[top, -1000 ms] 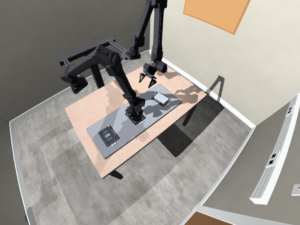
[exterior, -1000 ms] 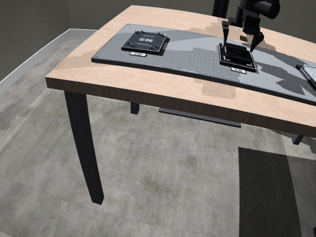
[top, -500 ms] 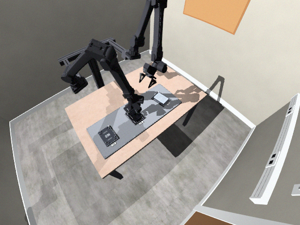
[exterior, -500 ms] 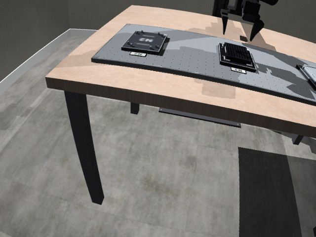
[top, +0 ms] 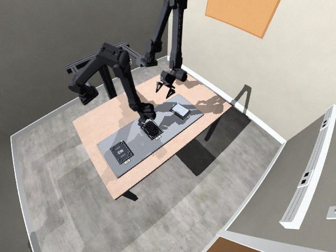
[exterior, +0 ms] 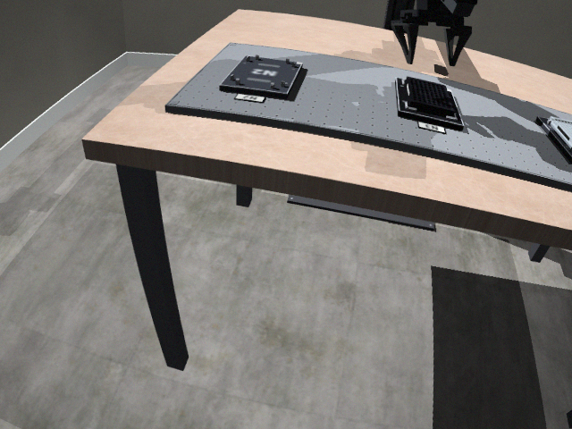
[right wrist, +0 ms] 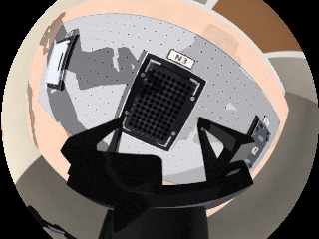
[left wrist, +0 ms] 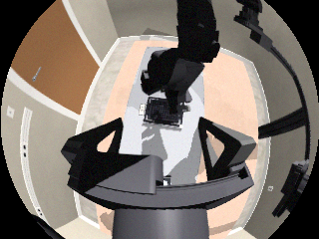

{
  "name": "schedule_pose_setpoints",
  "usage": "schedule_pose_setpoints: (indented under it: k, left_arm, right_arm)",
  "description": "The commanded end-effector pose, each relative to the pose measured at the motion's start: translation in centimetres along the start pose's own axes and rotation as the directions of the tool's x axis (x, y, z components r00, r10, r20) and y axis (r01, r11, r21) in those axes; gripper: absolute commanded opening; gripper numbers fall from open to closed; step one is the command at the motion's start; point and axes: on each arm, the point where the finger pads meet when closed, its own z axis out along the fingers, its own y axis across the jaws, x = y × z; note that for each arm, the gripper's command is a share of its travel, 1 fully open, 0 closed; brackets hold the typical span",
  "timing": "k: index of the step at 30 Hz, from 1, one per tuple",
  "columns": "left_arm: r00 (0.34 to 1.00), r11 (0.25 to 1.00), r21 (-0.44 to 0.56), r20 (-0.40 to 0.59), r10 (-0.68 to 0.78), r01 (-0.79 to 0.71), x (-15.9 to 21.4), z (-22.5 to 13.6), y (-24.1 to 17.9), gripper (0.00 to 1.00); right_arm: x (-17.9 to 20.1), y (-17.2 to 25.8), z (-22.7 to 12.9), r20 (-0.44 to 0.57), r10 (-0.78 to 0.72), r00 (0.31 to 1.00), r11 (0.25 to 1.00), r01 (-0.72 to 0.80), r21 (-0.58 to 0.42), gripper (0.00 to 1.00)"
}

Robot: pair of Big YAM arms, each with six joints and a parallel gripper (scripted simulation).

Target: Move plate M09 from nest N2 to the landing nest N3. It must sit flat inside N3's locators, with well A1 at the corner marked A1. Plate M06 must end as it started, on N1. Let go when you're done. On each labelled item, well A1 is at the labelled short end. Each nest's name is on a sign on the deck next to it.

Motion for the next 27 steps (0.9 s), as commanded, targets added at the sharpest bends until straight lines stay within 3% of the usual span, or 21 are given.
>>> schedule_pose_setpoints:
  k: [1,9,27]
  left_arm:
    - [1.000,1.000,0.016,0.000,0.011,-0.011,-0.1,0.4,-0.3,1.00]
    - [1.000,1.000,0.016,0.000,0.011,-0.011,-0.1,0.4,-0.3,1.00]
    - [1.000,1.000,0.016,0.000,0.011,-0.011,-0.1,0.4,-0.3,1.00]
  right_arm:
    - [0.1,-0.3,0.3,0.136,-0.216,0.967,0.974,0.223,-0.039,1.00]
    - [0.2,-0.3,0.0,0.285,-0.316,0.905,0.936,0.346,-0.062,1.00]
    - [-0.9,0.3,-0.5,0.315,-0.287,0.905,0.942,0.327,-0.082,1.00]
